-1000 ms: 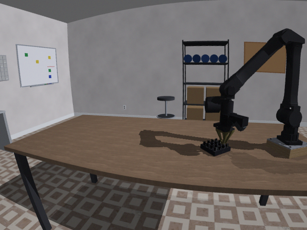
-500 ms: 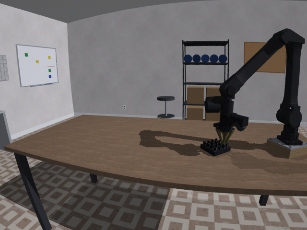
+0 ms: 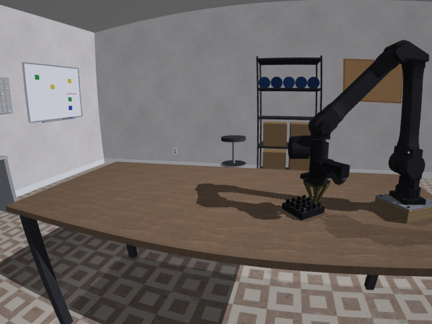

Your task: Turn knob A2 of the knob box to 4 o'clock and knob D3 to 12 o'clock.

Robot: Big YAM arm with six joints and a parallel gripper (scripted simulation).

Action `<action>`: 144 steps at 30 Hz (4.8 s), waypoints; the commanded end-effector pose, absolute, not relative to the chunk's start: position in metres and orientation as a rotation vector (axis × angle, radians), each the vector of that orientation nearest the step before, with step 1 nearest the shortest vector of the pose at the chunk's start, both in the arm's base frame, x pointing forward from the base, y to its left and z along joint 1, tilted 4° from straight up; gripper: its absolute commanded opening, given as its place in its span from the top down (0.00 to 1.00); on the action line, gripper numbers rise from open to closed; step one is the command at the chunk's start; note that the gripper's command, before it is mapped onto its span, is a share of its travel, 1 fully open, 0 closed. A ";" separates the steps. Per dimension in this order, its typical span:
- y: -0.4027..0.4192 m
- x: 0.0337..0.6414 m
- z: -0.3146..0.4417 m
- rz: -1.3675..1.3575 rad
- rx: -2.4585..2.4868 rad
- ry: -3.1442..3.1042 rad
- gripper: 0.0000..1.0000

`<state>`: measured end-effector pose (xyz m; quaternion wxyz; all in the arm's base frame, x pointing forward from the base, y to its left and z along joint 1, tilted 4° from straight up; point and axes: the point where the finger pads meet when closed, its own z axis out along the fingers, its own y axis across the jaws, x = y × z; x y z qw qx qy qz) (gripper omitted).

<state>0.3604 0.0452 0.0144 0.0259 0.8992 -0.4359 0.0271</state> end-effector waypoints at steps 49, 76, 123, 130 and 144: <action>0.039 0.374 0.019 0.112 2.789 -1.368 0.82; 0.039 0.374 0.019 0.112 2.789 -1.368 0.82; 0.042 0.387 0.026 0.141 2.800 -1.370 0.82; 0.042 0.387 0.026 0.141 2.800 -1.370 0.82; 0.042 0.387 0.026 0.141 2.800 -1.370 0.82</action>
